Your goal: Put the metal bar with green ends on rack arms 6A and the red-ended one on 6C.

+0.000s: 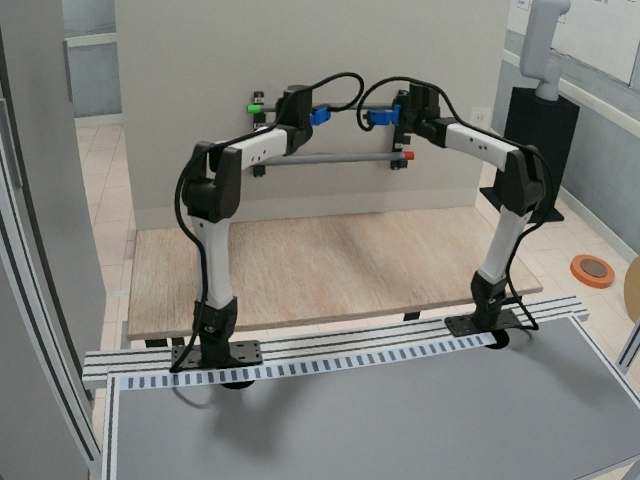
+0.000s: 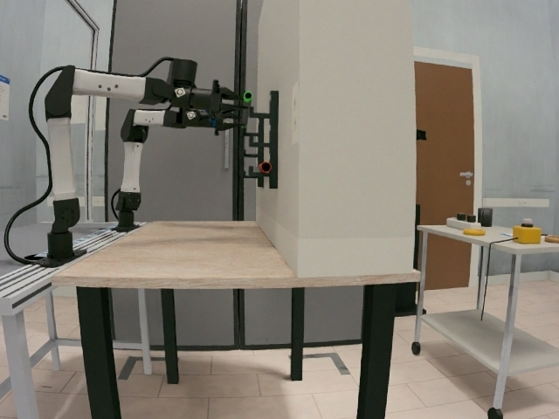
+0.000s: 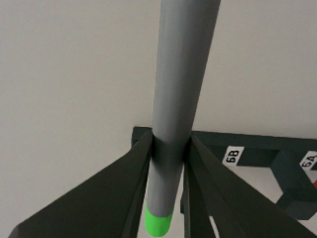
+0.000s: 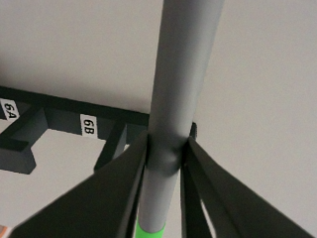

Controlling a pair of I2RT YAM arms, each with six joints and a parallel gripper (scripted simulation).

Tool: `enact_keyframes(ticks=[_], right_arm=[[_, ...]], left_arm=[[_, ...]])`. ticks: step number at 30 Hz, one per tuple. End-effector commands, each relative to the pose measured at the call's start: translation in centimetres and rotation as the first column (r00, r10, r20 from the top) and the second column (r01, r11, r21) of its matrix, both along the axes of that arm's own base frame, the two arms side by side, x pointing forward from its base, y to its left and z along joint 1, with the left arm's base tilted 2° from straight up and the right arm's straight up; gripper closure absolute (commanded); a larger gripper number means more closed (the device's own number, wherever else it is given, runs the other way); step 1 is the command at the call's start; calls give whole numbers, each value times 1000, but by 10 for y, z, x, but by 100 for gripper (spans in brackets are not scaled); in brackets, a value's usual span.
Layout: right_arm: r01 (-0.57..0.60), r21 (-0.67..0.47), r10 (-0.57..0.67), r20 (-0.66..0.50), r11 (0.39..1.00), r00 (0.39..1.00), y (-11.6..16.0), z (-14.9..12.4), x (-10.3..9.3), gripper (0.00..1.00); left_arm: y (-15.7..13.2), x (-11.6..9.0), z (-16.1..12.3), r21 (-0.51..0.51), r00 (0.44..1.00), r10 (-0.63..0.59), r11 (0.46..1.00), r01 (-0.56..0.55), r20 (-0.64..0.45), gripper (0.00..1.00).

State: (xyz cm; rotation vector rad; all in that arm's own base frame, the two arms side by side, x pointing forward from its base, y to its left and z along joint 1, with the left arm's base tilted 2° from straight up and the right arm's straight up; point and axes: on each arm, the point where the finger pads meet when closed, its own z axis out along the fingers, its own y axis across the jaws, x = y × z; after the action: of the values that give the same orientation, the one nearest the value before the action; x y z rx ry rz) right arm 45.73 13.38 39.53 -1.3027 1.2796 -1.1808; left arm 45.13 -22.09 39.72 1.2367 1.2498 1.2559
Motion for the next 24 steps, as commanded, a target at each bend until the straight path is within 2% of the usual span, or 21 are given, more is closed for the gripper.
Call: enact_keyframes(ticks=[1,10,24], right_arm=[[-33,24,31,103,999,994,5,35,-13,100],[-33,24,31,103,999,994,5,36,-13,100],[-33,24,31,103,999,994,5,18,-13,100]], left_arm=[[-2,-16,27,-16,998,-31,999,31,55,100],[-2,-16,29,-16,998,-31,999,31,55,100],[-2,-16,13,-16,998,-31,999,31,55,100]])
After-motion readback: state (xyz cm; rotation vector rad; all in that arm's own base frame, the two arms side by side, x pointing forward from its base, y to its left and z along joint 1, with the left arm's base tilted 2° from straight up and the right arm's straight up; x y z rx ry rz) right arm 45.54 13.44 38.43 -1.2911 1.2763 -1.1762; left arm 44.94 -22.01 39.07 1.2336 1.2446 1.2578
